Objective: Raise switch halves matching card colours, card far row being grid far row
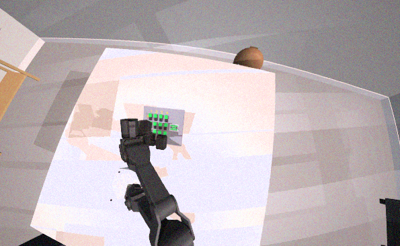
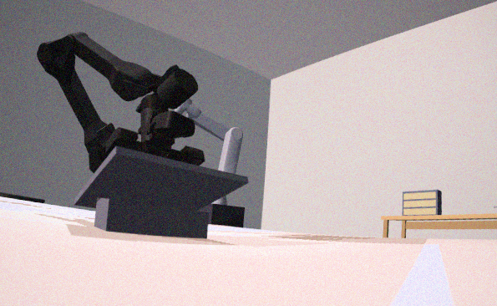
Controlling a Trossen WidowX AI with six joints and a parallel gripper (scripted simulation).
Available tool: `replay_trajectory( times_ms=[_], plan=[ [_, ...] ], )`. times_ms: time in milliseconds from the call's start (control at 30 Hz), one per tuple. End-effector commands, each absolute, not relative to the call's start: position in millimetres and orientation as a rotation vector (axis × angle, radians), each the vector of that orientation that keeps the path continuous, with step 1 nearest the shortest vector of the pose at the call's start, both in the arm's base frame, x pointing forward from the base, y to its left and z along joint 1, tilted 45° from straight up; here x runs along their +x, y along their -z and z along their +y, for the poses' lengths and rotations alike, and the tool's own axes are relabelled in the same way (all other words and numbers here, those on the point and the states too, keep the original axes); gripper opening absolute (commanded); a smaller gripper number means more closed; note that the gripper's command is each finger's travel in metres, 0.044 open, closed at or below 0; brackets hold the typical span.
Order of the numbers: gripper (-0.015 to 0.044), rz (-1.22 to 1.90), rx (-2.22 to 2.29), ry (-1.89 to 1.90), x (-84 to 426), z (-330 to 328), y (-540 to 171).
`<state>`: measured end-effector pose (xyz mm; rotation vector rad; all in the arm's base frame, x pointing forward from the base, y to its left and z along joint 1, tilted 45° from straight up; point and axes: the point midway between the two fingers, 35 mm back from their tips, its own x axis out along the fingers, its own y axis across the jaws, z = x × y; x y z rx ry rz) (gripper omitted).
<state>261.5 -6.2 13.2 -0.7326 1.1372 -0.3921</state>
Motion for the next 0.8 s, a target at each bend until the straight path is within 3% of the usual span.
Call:
replay_trajectory(
  times_ms=[0, 767],
  plan=[
    [0.0000, 1.139, -0.737, 0.388, 261.5, -6.1, -12.8],
    [0.0000, 1.138, -0.737, 0.388, 262.4, -7.8, -11.1]
  ],
)
